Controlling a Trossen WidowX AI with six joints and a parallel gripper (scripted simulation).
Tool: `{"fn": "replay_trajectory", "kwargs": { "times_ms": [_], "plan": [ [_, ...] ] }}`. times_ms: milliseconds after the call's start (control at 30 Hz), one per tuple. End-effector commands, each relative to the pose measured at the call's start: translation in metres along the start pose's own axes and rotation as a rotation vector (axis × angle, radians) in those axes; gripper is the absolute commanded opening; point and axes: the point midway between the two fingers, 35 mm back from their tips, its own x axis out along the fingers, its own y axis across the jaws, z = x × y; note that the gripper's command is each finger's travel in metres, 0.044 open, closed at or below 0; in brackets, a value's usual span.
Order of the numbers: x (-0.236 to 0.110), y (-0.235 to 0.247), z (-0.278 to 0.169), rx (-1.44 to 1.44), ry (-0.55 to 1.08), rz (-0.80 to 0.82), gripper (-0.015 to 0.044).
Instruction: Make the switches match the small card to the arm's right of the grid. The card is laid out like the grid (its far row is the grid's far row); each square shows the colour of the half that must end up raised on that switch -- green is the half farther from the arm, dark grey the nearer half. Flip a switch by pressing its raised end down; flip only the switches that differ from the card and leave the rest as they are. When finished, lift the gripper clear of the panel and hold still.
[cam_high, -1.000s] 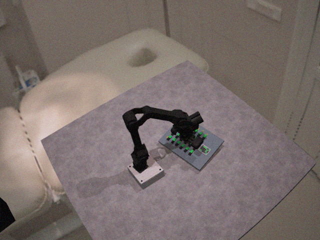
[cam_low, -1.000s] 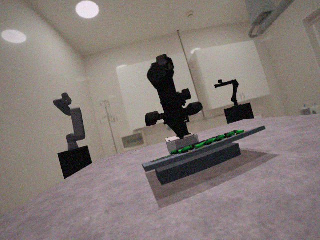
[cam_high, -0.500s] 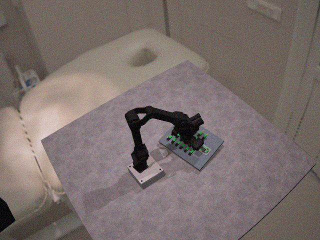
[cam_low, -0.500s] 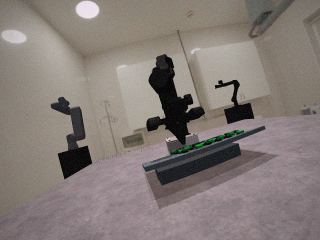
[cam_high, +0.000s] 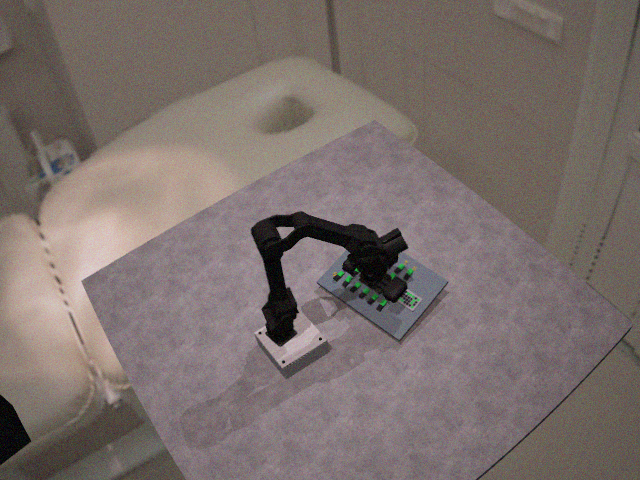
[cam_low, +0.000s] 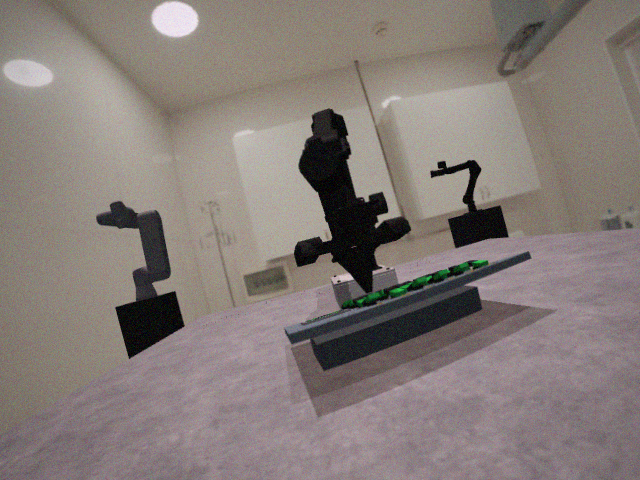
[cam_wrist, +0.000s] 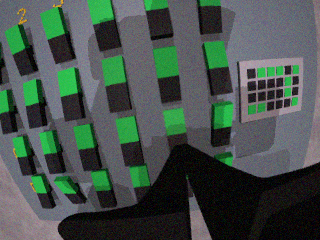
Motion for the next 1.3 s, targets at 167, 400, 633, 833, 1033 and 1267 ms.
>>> {"fn": "replay_trajectory", "kwargs": {
  "times_ms": [167, 400, 633, 833, 1033, 1267],
  "plan": [
    [0.0008, 0.0008, -0.0001, 0.003, -0.001, 0.004, 0.0],
    [0.0008, 0.0008, -0.0001, 0.003, -0.001, 0.004, 0.0],
    [0.0017, 0.0008, -0.0001, 0.003, -0.001, 0.004, 0.0],
    [0.0025, 0.0008, -0.0001, 0.003, -0.001, 0.004, 0.0],
    [0.0033, 0.0008, -0.0002, 0.003, -0.001, 0.004, 0.0],
    [0.0042, 0.0008, -0.0002, 0.003, -0.001, 0.004, 0.0]
  ]
}}
